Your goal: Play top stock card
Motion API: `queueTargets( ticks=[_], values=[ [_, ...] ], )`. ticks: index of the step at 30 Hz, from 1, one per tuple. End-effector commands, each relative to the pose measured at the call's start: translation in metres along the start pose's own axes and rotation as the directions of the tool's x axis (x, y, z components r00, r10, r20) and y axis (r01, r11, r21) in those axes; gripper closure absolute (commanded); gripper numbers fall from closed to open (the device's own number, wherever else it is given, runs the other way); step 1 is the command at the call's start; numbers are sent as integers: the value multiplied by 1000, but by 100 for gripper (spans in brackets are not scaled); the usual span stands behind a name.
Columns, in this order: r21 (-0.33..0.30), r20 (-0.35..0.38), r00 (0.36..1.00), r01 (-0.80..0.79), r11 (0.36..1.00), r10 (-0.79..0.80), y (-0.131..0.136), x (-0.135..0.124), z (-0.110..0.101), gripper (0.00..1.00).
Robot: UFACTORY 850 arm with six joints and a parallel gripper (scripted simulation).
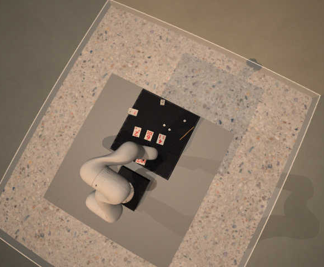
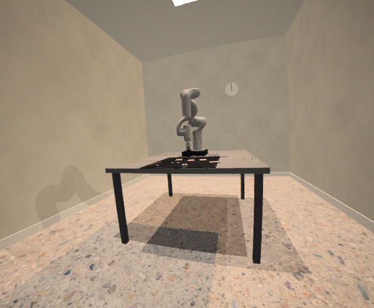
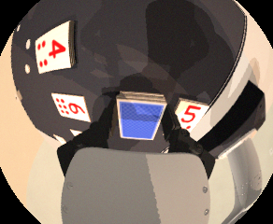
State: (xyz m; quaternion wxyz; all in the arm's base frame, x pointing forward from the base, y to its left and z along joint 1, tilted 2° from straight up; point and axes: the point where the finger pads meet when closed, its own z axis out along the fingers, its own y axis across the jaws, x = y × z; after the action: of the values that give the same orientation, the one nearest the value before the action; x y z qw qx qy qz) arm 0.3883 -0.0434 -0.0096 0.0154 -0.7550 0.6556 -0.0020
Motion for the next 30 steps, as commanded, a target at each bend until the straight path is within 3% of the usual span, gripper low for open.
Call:
queueTargets(
  ticks=[1, 29, 30],
  values=[
    [1, 0, 1000, 0, 1000, 0, -1, 0, 0, 27],
    [1, 0, 1000, 0, 1000, 0, -1, 0, 0, 28],
    [1, 0, 1000, 0, 1000, 0, -1, 0, 0, 33]
  ],
)
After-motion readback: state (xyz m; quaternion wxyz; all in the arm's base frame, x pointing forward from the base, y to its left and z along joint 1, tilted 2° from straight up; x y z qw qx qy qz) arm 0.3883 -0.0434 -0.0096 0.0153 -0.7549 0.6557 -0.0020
